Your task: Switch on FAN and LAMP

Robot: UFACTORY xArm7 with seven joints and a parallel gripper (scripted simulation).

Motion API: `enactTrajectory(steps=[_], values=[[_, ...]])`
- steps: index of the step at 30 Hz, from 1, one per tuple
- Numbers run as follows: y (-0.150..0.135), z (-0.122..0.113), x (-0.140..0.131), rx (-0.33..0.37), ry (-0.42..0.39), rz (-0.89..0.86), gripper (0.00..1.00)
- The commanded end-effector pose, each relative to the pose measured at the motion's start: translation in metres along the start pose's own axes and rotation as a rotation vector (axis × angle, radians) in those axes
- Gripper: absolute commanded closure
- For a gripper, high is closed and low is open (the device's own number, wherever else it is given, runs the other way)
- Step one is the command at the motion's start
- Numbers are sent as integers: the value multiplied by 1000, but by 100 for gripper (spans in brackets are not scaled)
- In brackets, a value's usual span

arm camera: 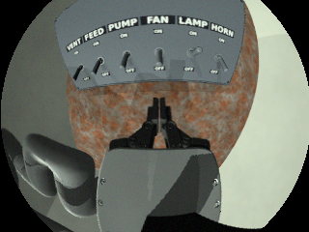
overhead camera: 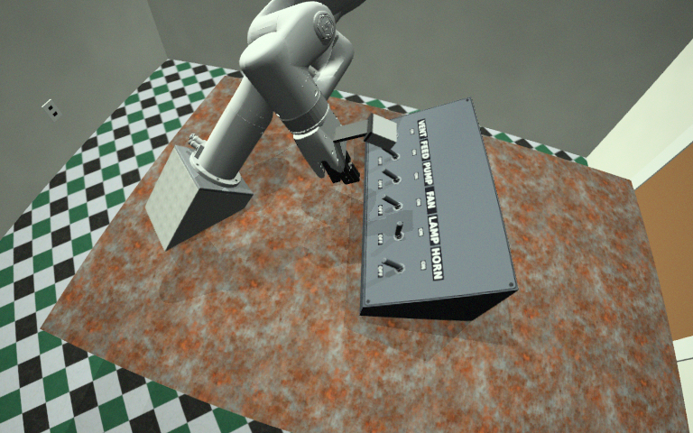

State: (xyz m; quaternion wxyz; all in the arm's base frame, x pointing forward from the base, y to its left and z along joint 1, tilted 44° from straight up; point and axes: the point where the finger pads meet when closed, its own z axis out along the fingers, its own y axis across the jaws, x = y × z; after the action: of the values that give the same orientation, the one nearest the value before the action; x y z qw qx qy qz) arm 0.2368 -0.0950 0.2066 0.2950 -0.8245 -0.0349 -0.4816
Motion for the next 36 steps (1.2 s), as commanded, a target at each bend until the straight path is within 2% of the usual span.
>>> enactTrajectory(steps=[1,17,36], values=[[2,17,2,-3,1,-2,100],[2,64,2,-3,1,-2,100],[2,83,2,-3,1,-2,100]])
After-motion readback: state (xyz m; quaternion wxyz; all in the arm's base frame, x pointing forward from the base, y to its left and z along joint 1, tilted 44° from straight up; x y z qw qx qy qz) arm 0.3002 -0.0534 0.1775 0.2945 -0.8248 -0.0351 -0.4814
